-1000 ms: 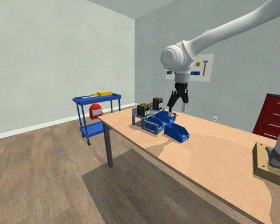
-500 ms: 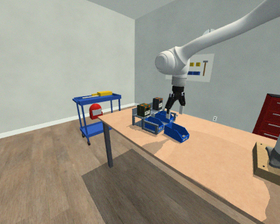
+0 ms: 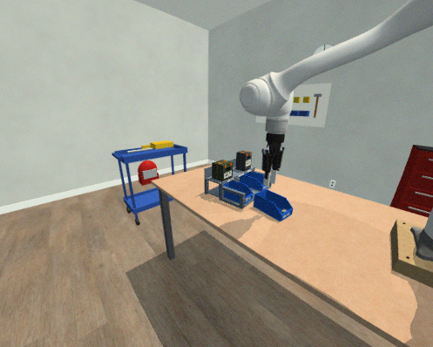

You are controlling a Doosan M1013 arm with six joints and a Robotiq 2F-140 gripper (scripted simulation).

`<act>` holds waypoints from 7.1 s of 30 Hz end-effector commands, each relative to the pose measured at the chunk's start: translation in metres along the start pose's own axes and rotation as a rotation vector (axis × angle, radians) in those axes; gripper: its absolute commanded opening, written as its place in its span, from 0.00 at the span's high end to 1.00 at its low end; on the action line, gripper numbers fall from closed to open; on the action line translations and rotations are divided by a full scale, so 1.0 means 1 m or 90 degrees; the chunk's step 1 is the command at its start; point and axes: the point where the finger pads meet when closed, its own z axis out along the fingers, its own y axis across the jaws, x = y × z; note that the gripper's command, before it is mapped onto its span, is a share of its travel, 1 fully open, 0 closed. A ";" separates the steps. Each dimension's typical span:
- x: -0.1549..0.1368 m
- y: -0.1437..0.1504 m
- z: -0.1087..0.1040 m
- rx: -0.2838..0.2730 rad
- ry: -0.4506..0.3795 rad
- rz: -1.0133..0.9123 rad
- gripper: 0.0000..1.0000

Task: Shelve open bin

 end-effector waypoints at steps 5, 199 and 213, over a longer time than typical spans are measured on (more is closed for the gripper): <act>0.000 0.000 0.000 0.000 0.000 0.000 1.00; 0.000 0.000 0.085 0.000 0.000 0.000 0.85; 0.000 0.000 0.101 0.000 0.000 0.000 0.85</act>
